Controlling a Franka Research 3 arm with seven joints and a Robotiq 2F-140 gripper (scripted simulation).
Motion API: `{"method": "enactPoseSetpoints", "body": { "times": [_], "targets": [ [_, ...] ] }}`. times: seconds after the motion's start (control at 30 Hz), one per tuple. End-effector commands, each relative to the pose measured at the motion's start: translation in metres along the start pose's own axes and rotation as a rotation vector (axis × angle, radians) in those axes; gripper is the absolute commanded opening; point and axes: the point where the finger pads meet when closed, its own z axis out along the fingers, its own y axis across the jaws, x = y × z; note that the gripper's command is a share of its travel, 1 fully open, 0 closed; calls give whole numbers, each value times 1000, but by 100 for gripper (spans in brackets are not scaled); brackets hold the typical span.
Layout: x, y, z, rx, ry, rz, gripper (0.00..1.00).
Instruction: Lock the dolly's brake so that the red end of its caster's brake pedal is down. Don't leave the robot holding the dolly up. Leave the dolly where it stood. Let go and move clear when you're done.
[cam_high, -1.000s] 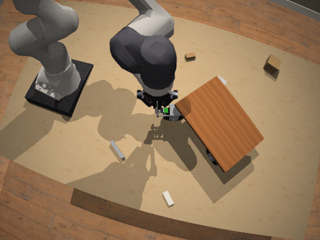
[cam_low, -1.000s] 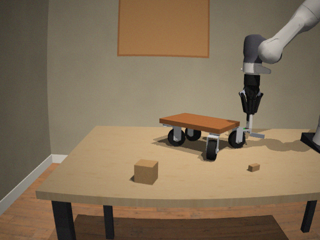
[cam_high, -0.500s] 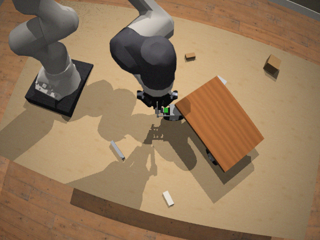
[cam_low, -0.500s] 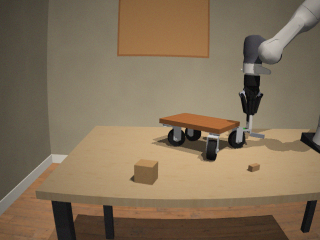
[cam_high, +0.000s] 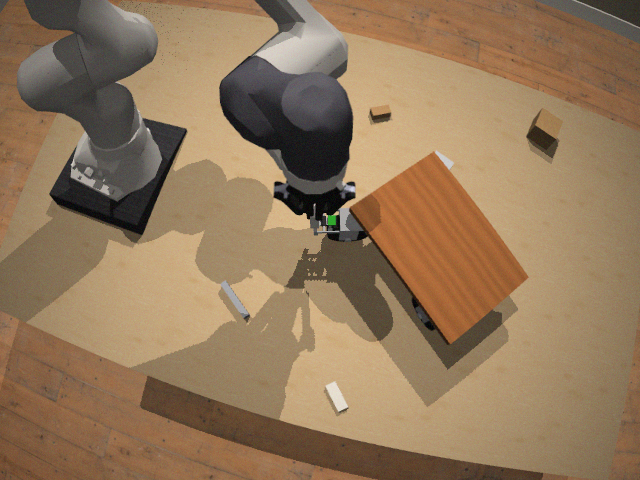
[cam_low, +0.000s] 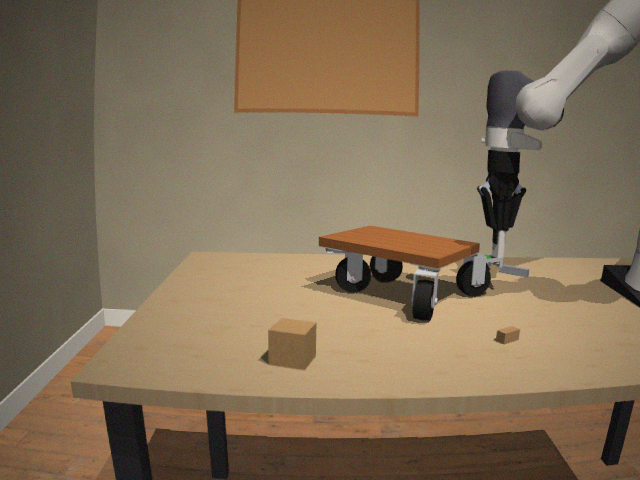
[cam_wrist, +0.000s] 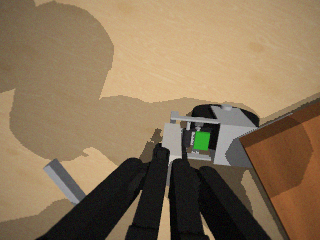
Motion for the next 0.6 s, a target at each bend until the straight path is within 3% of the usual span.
{"method": "enactPoseSetpoints", "body": {
  "times": [0.0, 0.57],
  "targets": [
    [1, 0, 4, 2, 1, 3, 0],
    [1, 0, 1, 2, 1, 3, 0]
  ]
}}
